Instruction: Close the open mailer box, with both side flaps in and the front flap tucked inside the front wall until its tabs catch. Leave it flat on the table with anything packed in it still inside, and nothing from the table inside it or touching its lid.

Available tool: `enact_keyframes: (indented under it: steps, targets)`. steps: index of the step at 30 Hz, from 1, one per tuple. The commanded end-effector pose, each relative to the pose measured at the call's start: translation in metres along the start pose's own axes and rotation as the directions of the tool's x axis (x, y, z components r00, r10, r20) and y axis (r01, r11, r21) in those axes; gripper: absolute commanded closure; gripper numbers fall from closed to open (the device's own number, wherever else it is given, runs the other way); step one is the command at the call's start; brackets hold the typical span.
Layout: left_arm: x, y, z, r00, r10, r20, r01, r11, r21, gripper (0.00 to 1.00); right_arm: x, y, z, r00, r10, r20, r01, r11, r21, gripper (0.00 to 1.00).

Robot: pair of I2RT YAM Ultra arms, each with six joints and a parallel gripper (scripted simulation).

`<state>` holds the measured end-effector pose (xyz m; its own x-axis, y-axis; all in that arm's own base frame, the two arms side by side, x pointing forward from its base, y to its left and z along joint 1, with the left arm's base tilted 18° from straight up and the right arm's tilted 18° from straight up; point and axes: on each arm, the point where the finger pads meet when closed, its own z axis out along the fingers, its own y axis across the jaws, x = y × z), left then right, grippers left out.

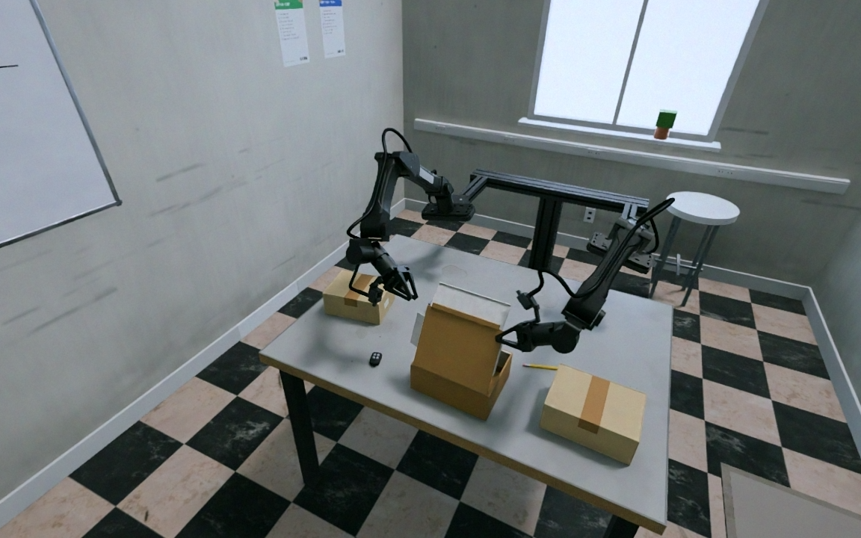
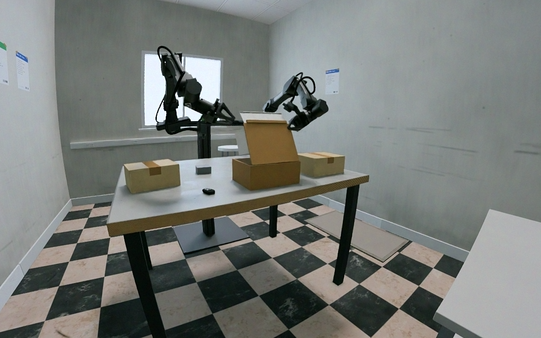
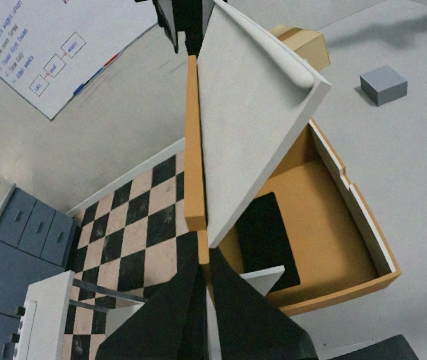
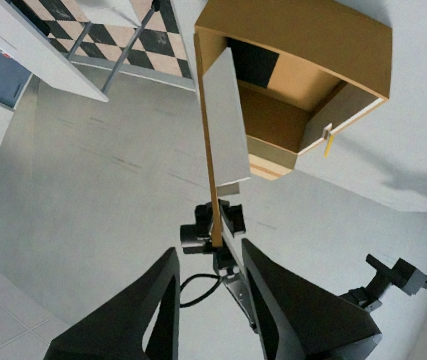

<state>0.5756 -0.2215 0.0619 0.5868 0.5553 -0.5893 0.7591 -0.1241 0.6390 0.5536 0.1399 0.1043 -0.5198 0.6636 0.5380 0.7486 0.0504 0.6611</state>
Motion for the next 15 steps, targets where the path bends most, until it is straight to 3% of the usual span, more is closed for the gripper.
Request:
enact_keyframes:
  steps: [1, 5, 11, 12, 15]
  targets:
    - [-0.019, 0.015, 0.005, 0.999, 0.028, 0.032, -0.028, 1.0, -0.011, 0.99, 0.023, 0.011, -0.029, 0.999, -0.038, -0.029, 0.038, 0.999, -0.012, 0.62]
    - [-0.019, 0.015, 0.005, 0.999, 0.028, 0.032, -0.028, 1.0, -0.011, 0.99, 0.035, 0.015, -0.022, 0.997, -0.061, -0.045, 0.061, 0.998, -0.009, 0.62]
    - [-0.019, 0.015, 0.005, 0.999, 0.028, 0.032, -0.028, 1.0, -0.011, 0.99, 0.03, 0.01, -0.02, 0.998, -0.047, -0.043, 0.047, 0.999, -0.002, 0.62]
    - [-0.019, 0.015, 0.005, 0.999, 0.028, 0.032, -0.028, 1.0, -0.011, 0.99, 0.025, 0.006, -0.019, 0.999, -0.034, -0.041, 0.034, 0.999, 0.005, 0.99]
    - [-0.019, 0.015, 0.005, 0.999, 0.028, 0.032, -0.028, 1.0, -0.011, 0.99, 0.02, 0.001, -0.017, 0.999, -0.02, -0.04, 0.02, 1.0, 0.013, 0.99]
